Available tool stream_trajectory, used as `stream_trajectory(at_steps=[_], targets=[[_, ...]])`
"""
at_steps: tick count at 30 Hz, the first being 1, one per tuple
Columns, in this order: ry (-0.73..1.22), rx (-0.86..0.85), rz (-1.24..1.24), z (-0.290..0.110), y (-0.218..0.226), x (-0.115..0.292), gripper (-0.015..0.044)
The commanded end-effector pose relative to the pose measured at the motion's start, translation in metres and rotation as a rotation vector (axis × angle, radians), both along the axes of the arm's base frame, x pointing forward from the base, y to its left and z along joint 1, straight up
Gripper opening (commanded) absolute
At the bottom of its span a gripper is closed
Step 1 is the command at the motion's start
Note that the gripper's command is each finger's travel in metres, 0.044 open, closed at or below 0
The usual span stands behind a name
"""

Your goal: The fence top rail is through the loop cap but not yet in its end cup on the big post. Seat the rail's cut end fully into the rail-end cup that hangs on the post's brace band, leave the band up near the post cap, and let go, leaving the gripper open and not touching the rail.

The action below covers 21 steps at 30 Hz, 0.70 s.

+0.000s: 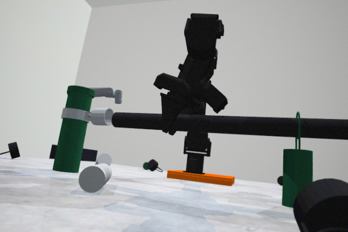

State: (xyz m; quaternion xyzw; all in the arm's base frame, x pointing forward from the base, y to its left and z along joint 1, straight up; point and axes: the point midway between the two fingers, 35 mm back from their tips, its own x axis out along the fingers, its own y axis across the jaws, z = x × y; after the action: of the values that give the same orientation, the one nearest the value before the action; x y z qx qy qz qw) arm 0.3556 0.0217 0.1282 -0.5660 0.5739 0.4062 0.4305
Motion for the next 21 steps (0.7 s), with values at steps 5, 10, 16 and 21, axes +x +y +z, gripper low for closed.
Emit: stream_trajectory(at_steps=[5, 10, 16, 21], targets=[[0.000, 0.000, 0.001, 0.0019, -0.0016, 0.0003, 0.0000], [0.000, 0.000, 0.001, 0.0038, -0.0030, 0.0005, 0.0000], [0.000, 0.000, 0.001, 0.0059, -0.0049, 0.0010, 0.0000], [0.000, 0.000, 0.001, 0.0065, -0.0065, 0.0012, 0.0000]])
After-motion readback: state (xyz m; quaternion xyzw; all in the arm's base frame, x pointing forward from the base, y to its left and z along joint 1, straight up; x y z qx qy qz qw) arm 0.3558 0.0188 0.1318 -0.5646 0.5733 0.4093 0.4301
